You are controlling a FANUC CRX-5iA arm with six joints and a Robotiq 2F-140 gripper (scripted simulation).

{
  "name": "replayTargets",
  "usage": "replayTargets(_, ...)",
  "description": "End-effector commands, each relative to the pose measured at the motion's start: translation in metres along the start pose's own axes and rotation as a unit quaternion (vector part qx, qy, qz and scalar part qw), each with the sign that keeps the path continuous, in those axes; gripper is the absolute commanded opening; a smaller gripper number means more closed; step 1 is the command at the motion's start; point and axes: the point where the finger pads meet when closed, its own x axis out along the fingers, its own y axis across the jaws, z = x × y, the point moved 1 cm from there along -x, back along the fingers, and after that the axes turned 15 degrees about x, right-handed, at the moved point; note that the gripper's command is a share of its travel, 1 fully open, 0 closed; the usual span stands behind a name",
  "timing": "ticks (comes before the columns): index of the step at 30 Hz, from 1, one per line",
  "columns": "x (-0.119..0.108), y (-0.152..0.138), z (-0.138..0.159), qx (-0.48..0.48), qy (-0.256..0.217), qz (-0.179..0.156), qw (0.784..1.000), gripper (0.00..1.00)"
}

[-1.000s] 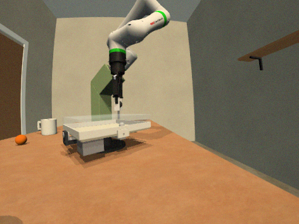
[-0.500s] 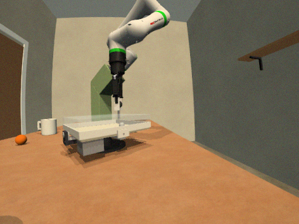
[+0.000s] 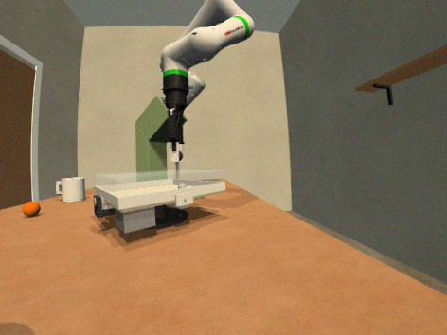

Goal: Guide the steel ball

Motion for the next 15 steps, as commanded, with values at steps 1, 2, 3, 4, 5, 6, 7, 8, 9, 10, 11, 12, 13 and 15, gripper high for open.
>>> replayTargets(1,-0.007,0.0,0.0,0.0,0.0,0.0,1.0,0.42)
replayTargets(2,-0.008,0.0,0.0,0.0,0.0,0.0,1.0,0.42)
replayTargets(3,-0.01,0.0,0.0,0.0,0.0,0.0,1.0,0.42)
replayTargets(4,-0.012,0.0,0.0,0.0,0.0,0.0,1.0,0.42)
replayTargets(5,-0.014,0.0,0.0,0.0,0.0,0.0,1.0,0.42)
replayTargets(6,-0.016,0.0,0.0,0.0,0.0,0.0,1.0,0.42)
replayTargets(7,-0.017,0.0,0.0,0.0,0.0,0.0,1.0,0.42)
replayTargets(8,-0.017,0.0,0.0,0.0,0.0,0.0,1.0,0.42)
replayTargets(9,-0.017,0.0,0.0,0.0,0.0,0.0,1.0,0.42)
replayTargets(10,-0.019,0.0,0.0,0.0,0.0,0.0,1.0,0.42)
replayTargets(11,-0.021,0.0,0.0,0.0,0.0,0.0,1.0,0.42)
replayTargets(12,-0.023,0.0,0.0,0.0,0.0,0.0,1.0,0.42)
replayTargets(13,-0.025,0.0,0.0,0.0,0.0,0.0,1.0,0.42)
replayTargets(15,-0.028,0.0,0.0,0.0,0.0,0.0,1.0,0.42)
